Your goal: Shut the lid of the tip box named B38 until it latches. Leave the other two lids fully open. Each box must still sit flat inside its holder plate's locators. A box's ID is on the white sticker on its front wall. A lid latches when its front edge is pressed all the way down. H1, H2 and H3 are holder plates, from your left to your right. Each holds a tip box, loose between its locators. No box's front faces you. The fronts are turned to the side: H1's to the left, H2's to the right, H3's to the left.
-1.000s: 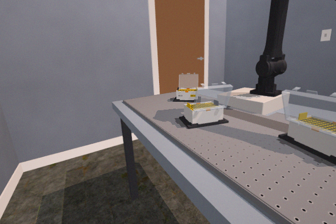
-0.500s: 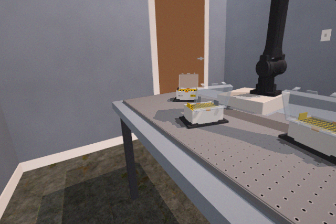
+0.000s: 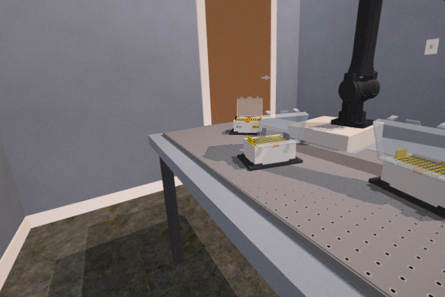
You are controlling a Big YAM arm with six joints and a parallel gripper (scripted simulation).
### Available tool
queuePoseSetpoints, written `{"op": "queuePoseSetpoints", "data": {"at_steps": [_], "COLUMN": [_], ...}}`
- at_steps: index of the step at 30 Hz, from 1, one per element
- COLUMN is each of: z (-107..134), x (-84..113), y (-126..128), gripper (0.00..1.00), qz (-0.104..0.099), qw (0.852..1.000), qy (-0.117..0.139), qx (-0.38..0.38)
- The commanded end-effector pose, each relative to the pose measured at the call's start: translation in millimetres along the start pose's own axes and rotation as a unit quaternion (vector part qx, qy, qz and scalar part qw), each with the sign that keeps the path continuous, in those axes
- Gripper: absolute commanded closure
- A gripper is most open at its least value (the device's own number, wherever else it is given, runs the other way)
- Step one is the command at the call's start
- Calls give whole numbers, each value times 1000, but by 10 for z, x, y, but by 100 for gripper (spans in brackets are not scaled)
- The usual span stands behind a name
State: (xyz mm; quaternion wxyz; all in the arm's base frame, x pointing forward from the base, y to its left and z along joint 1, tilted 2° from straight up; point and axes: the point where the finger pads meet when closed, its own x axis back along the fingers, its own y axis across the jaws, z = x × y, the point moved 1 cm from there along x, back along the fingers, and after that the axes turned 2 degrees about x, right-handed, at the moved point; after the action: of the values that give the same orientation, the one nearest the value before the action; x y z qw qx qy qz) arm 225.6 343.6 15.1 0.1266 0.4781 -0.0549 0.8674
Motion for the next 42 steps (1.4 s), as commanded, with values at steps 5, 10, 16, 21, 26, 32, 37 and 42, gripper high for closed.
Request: {"op": "queuePoseSetpoints", "data": {"at_steps": [5, 10, 16, 21, 26, 32, 37, 42], "z": [253, 349, 426, 552, 683, 771, 916, 991], "x": [284, 537, 739, 970, 1197, 1353, 1603, 1734], "y": [-199, -203, -204, -192, -176, -166, -143, -132], "gripper": [0, 0, 0, 0, 0, 0, 0, 0], "qz": [22, 25, 28, 29, 30, 27, 31, 31], "qw": [1000, 1000, 999, 999, 999, 999, 999, 999], "qy": [2, 2, 2, 2, 2, 1, 2, 2], "qx": [-13, -15, -17, -17, -17, -16, -18, -18]}}
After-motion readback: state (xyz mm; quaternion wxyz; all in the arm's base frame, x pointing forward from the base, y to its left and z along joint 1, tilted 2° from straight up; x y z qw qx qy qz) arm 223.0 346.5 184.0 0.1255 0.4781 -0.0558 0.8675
